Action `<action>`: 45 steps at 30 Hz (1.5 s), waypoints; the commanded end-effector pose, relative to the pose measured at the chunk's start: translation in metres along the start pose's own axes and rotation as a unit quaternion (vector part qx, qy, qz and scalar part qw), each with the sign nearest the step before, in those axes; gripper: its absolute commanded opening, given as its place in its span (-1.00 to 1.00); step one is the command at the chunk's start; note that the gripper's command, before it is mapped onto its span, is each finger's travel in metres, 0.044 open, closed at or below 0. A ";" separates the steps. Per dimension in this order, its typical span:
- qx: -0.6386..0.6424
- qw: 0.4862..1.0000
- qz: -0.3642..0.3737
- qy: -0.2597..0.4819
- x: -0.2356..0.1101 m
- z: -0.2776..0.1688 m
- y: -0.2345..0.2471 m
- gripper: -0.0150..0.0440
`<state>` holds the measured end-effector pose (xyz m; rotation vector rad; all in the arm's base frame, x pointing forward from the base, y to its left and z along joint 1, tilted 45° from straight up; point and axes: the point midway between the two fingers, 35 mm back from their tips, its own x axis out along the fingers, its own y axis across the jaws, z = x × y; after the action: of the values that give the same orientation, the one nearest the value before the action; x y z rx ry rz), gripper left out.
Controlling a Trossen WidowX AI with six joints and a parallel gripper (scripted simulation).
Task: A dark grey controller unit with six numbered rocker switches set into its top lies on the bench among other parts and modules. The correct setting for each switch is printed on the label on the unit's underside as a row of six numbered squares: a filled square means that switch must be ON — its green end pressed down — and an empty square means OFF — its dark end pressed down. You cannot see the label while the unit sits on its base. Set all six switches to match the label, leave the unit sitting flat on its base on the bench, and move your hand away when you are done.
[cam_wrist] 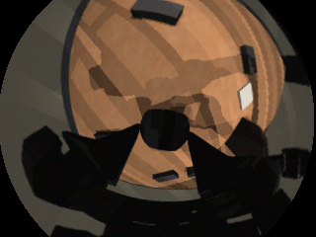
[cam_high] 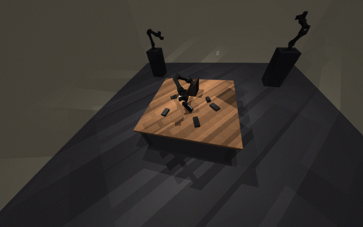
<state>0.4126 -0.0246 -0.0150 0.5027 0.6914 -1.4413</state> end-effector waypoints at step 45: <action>0.000 1.000 0.001 0.009 -0.012 -0.043 0.000 0.64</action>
<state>0.4089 0.0100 -0.0318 0.5082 0.6941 -1.4324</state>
